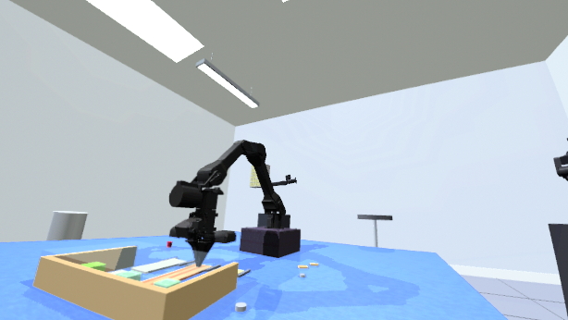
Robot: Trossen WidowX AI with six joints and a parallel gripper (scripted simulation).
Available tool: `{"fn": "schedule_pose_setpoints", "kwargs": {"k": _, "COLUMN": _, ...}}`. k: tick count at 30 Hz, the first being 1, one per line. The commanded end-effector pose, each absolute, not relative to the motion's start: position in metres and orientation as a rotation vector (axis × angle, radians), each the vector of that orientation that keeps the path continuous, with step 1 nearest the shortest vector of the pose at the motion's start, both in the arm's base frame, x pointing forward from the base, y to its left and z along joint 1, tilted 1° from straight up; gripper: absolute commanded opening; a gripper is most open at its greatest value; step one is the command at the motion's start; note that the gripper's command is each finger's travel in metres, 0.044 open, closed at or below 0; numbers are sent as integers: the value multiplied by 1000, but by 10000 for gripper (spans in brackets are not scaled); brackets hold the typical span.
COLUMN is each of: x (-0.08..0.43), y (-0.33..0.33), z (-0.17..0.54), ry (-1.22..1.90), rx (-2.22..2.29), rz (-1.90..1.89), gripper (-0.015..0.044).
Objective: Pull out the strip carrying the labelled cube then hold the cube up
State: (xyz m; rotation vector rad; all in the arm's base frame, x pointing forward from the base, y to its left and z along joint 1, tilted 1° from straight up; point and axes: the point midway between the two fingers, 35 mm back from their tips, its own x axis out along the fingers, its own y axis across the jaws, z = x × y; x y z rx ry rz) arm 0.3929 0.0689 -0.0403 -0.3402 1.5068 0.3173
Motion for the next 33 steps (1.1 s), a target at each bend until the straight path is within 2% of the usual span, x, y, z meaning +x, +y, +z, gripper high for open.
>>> {"fn": "schedule_pose_setpoints", "kwargs": {"k": 1, "x": 393, "y": 69, "z": -41, "ry": 1505, "rx": -337, "rz": 318, "gripper": 0}}
{"fn": "schedule_pose_setpoints", "kwargs": {"k": 33, "x": 384, "y": 66, "z": -44, "ry": 1506, "rx": -337, "rz": 318, "gripper": 0}}
